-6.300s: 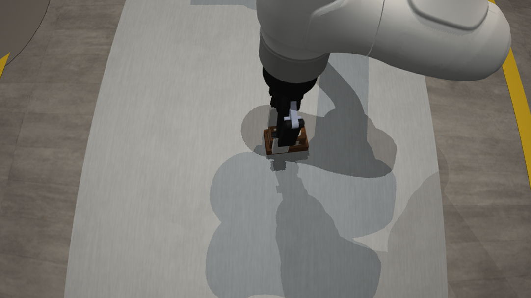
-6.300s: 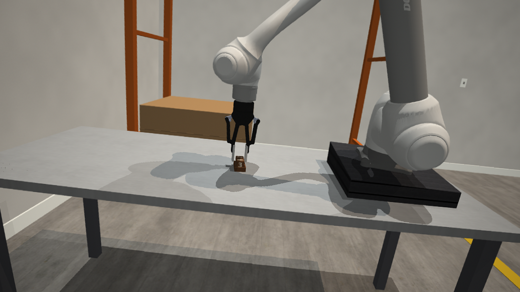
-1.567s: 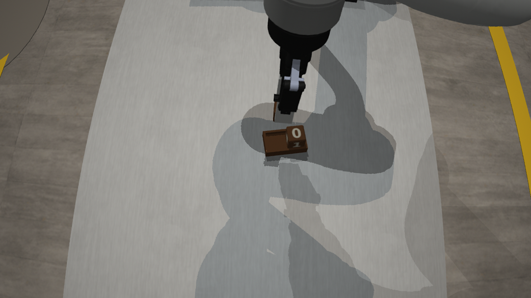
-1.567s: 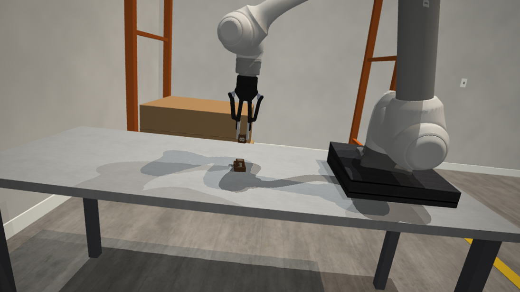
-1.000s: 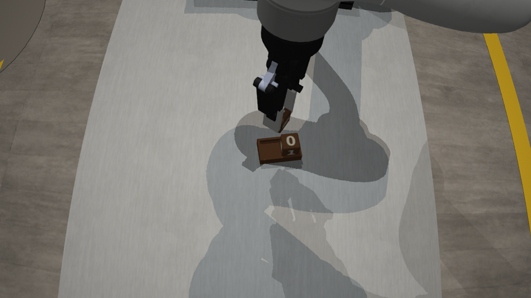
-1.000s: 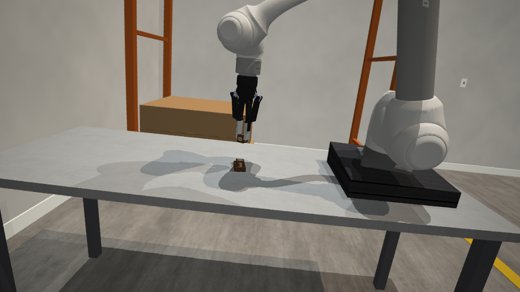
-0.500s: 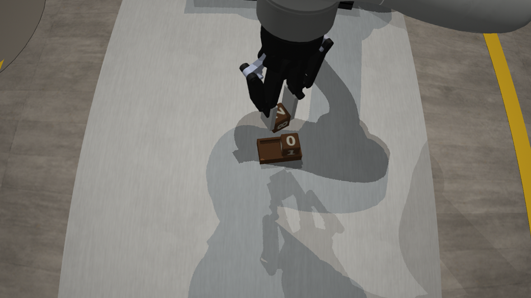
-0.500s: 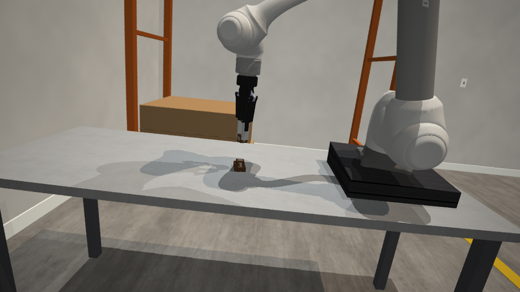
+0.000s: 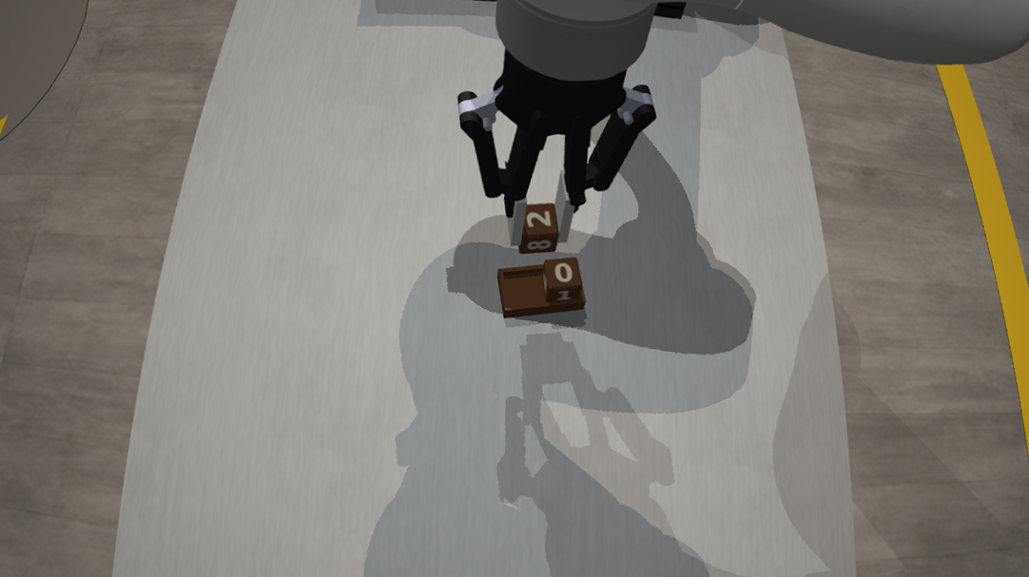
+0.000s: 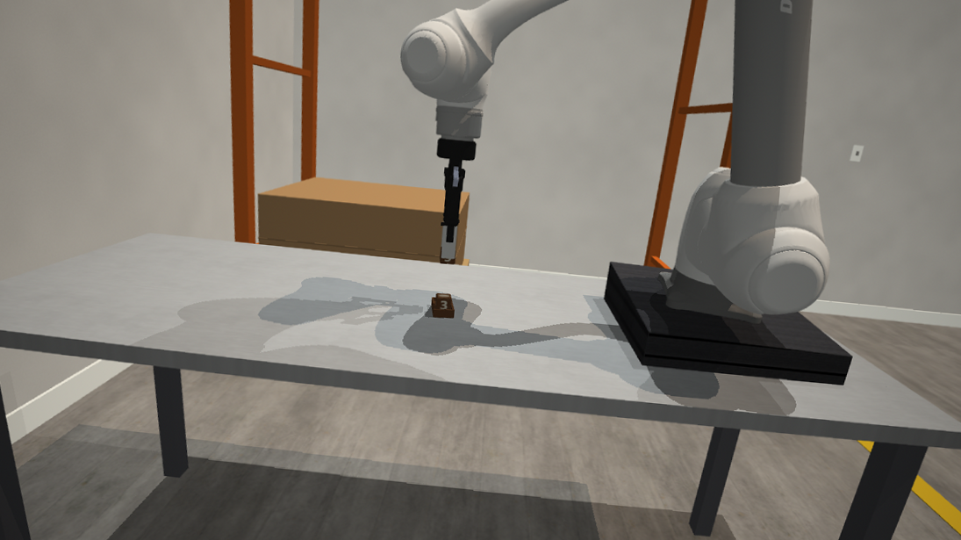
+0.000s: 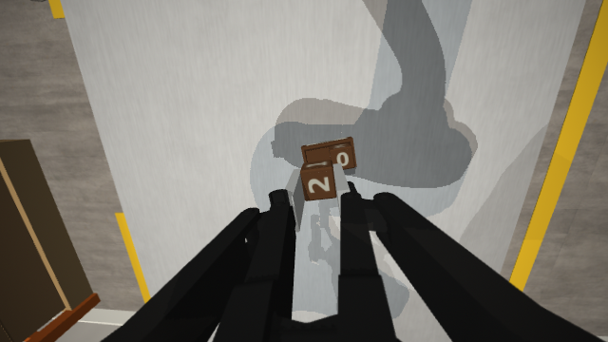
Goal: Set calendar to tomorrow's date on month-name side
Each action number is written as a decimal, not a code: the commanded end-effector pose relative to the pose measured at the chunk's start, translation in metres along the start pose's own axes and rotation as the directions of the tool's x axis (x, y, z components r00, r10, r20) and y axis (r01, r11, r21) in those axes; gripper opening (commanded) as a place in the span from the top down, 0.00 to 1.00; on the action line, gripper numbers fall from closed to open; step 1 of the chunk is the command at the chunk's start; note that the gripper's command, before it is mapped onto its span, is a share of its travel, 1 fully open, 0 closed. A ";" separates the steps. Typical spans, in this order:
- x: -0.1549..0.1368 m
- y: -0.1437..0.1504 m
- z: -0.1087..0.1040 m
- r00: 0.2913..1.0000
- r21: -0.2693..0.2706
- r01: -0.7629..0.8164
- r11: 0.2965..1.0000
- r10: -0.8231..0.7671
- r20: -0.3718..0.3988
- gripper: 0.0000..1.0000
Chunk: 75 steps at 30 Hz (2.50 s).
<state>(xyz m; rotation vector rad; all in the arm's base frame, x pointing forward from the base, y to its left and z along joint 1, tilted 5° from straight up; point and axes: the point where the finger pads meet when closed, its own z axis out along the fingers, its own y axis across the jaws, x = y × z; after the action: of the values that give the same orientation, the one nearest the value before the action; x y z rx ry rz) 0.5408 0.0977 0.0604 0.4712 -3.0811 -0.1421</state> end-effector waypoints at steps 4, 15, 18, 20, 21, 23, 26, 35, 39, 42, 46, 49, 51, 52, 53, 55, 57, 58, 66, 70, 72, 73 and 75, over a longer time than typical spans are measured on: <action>-0.003 -0.002 -0.004 0.972 0.011 -0.235 0.972 0.235 0.000 0.84; -0.004 -0.003 -0.004 0.839 0.010 -0.543 0.839 0.543 0.003 0.84; -0.004 -0.003 -0.004 0.785 0.010 -0.620 0.785 0.620 0.004 0.84; -0.004 -0.003 -0.004 0.736 0.010 -0.677 0.736 0.677 0.005 0.84; -0.004 -0.003 -0.004 0.736 0.010 -0.677 0.736 0.677 0.005 0.84; -0.004 -0.003 -0.004 0.725 0.009 -0.689 0.725 0.689 0.005 0.84; -0.004 -0.003 -0.004 0.617 0.009 -0.787 0.617 0.787 0.007 0.84; -0.004 -0.004 -0.004 0.376 0.006 -0.927 0.376 0.927 0.009 0.84; -0.004 -0.004 -0.004 0.317 0.006 -0.948 0.317 0.948 0.009 0.84; -0.005 -0.004 -0.004 0.209 0.005 -0.978 0.209 0.978 0.010 0.84; -0.005 -0.004 -0.004 0.087 0.004 -0.996 0.087 0.996 0.010 0.84; -0.005 -0.004 -0.004 0.047 0.003 -0.999 0.047 0.999 0.010 0.84; -0.005 -0.004 -0.004 0.038 0.003 -0.999 0.038 0.999 0.011 0.84; -0.005 -0.004 -0.004 0.037 0.003 -0.999 0.037 0.999 0.011 0.84; -0.005 -0.004 -0.004 0.037 0.003 -0.999 0.037 0.999 0.011 0.84; -0.005 -0.004 -0.004 0.037 0.003 -0.999 0.037 0.999 0.011 0.84; -0.005 -0.004 -0.004 0.037 0.003 -0.999 0.037 0.999 0.011 0.84; -0.005 -0.004 -0.004 0.037 0.003 -0.999 0.037 0.999 0.011 0.84; -0.005 -0.004 -0.004 0.037 0.003 -0.999 0.037 0.999 0.011 0.84; -0.005 -0.004 -0.001 0.037 0.003 -0.999 0.037 0.999 0.010 0.84; -0.005 -0.004 0.000 0.037 0.003 -0.999 0.037 0.999 0.010 0.84; -0.005 -0.004 0.000 0.037 0.003 -0.999 0.037 0.999 0.010 0.84; -0.005 -0.004 0.003 0.037 0.003 -0.999 0.037 0.999 0.010 0.84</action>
<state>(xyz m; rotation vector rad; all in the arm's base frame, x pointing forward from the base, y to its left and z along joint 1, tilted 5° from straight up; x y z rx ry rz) 0.5439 0.0933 0.0598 -1.7681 -2.5053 -0.0649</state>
